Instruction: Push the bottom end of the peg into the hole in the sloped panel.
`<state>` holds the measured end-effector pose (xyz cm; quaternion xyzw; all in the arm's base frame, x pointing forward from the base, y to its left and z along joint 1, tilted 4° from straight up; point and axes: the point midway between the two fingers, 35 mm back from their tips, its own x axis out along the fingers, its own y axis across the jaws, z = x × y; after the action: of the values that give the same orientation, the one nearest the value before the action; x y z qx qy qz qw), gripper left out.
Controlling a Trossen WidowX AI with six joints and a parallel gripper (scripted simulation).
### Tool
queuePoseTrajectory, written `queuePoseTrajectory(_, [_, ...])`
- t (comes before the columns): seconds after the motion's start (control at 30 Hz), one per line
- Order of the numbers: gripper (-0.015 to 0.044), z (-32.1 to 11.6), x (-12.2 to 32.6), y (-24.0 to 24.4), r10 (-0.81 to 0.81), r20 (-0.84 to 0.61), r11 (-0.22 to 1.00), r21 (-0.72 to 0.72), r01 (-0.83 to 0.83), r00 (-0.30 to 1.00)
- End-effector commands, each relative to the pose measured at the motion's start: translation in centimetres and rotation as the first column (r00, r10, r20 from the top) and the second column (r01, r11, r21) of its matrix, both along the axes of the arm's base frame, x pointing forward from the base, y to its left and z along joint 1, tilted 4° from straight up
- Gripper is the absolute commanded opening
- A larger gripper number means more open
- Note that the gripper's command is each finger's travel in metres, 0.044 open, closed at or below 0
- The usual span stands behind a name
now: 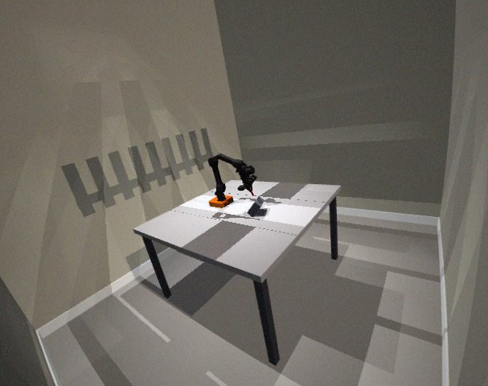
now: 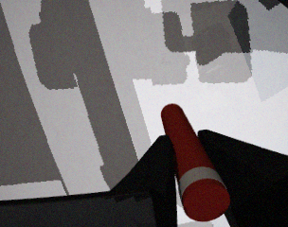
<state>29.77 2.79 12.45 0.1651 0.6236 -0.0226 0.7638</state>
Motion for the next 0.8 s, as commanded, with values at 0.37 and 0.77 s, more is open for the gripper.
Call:
queuePoseTrajectory(0.37, [0.0000, 0.2, 0.2, -1.5, -0.106, 0.027, 0.993, 0.060, 0.104, 0.994])
queuePoseTrajectory(0.77, [0.0000, 0.4, 0.3, -2.8, -0.187, 0.046, 0.978, 0.106, 0.181, 0.981])
